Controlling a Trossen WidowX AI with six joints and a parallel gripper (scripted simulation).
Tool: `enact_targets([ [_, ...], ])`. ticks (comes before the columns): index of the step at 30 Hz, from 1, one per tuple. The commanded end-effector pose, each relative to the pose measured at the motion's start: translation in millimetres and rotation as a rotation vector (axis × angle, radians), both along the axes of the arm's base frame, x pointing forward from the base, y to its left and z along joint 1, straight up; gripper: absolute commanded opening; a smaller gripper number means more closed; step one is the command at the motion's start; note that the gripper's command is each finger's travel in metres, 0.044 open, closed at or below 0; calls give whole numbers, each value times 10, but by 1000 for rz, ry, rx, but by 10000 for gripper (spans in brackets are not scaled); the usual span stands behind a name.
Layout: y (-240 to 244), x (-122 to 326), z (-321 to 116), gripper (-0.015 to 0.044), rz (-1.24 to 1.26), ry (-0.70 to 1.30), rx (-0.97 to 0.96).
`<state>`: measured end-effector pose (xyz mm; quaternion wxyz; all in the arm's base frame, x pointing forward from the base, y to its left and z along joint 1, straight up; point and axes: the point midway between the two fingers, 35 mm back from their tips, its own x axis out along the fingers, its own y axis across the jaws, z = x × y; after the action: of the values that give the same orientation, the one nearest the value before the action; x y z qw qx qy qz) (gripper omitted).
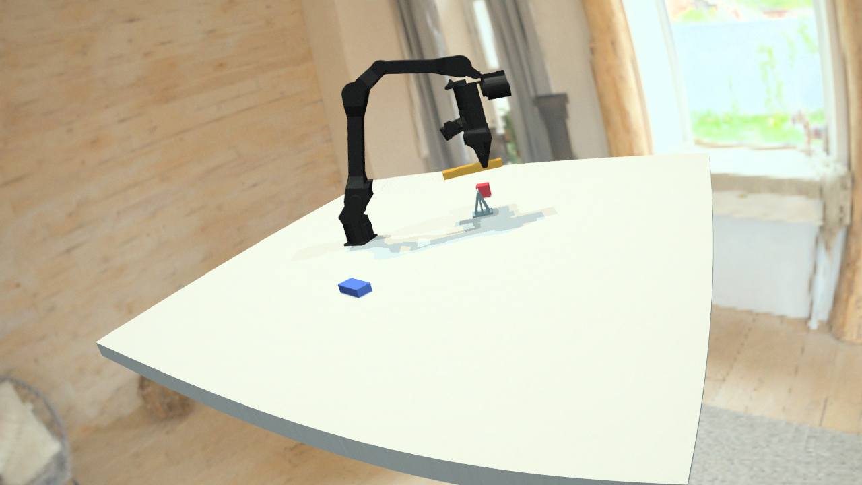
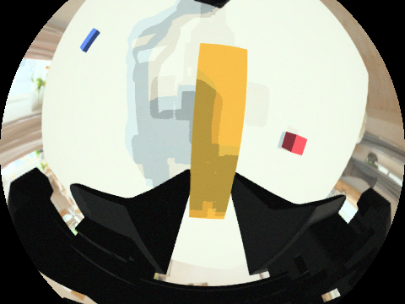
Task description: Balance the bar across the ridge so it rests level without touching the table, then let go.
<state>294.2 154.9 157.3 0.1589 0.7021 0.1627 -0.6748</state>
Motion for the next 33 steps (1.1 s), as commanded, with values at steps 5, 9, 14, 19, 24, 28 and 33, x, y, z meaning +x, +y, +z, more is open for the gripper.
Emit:
enact_targets([
  [5,29,-5,-125,0,8,5,2],
  [9,35,-5,-191,0,8,5,2],
  [14,42,-8,-274,0,8,5,2],
  [19,48,-14,-356,0,9,5,3],
  [24,52,-17,-395,0,9,5,3],
  [28,52,-17,-396,0,9,5,3],
  [33,52,-17,-391,0,9,5,3],
])
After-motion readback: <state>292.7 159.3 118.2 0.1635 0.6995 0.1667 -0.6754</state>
